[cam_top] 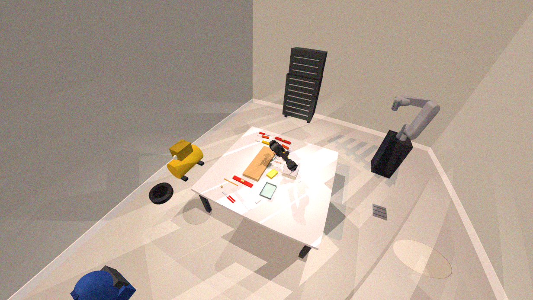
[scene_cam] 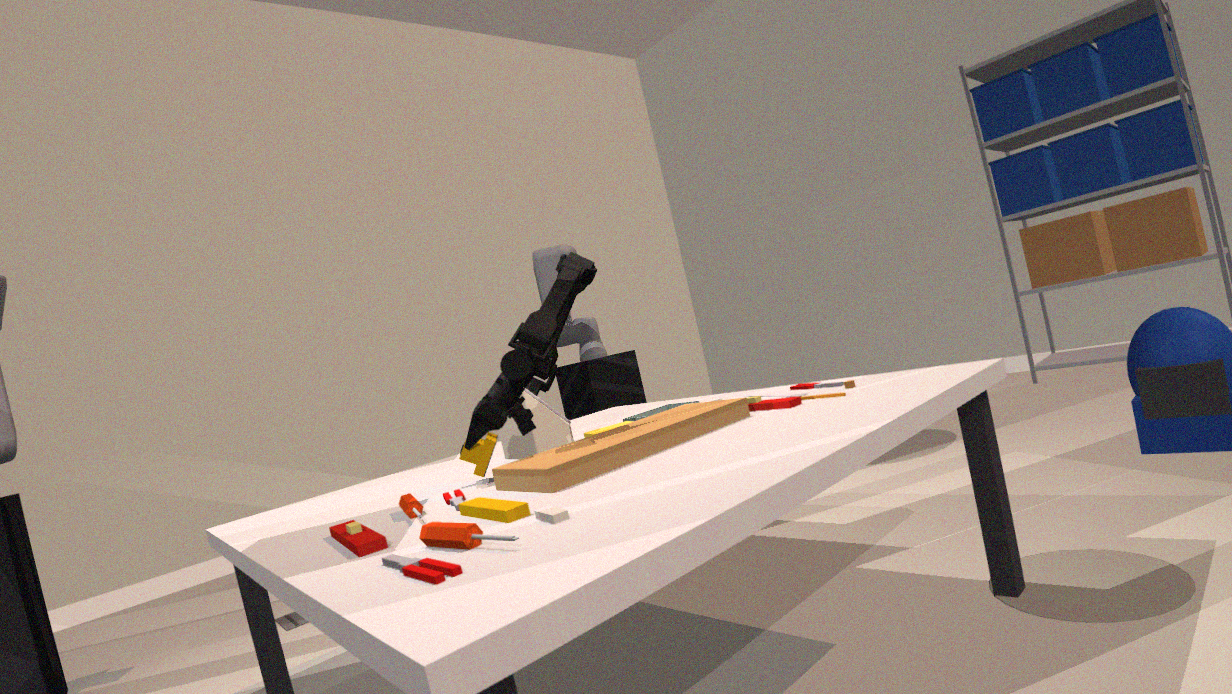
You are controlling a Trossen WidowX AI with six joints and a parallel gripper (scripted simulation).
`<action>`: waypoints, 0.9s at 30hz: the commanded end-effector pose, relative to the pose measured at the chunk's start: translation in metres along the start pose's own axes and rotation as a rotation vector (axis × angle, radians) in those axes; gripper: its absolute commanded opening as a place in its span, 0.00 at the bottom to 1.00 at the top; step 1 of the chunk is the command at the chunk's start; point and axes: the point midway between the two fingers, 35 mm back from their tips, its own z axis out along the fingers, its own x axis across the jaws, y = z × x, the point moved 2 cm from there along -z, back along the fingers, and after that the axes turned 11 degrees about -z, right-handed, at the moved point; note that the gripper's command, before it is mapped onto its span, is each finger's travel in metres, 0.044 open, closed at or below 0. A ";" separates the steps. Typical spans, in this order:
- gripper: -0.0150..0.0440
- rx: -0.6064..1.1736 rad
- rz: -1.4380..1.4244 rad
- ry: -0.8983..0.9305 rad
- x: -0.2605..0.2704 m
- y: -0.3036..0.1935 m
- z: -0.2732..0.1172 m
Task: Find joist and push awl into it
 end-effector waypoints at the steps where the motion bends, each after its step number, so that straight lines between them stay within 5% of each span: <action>1: 0.25 0.038 0.005 0.009 0.000 0.001 0.000; 27: 0.25 0.215 0.006 0.046 -0.001 0.010 0.002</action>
